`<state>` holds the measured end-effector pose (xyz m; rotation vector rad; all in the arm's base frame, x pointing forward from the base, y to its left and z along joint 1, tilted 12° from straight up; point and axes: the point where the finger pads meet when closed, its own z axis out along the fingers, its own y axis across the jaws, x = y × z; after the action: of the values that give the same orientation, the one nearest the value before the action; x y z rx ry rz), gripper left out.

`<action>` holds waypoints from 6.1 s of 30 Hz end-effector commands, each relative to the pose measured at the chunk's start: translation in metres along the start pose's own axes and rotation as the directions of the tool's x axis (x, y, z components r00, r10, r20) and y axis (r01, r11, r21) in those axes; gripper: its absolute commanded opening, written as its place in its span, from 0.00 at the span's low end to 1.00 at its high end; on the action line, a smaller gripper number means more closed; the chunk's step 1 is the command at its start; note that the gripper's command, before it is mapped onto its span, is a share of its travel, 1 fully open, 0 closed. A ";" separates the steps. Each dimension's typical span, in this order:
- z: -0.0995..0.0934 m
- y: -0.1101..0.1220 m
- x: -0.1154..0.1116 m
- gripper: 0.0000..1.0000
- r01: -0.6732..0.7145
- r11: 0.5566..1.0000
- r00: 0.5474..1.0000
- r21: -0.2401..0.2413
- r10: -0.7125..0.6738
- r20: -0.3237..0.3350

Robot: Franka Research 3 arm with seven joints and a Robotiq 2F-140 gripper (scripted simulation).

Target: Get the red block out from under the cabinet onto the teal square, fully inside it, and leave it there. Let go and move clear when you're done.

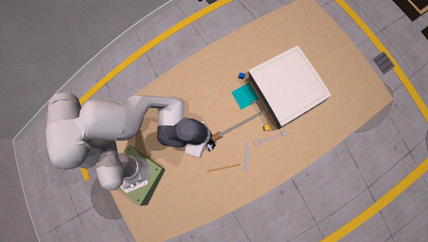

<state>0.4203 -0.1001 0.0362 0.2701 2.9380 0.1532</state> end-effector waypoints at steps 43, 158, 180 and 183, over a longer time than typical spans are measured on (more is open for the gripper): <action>0.000 -0.002 -0.045 0.00 -0.014 1.000 1.000 0.001 0.014 0.000; 0.000 -0.002 -0.227 0.00 -0.014 1.000 1.000 0.001 0.014 0.000; 0.000 -0.002 -0.227 0.00 -0.014 1.000 1.000 0.001 0.014 0.000; 0.000 -0.002 -0.227 0.00 -0.014 1.000 1.000 0.001 0.014 0.000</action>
<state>0.6384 -0.1448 0.0754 0.2843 2.9376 0.1549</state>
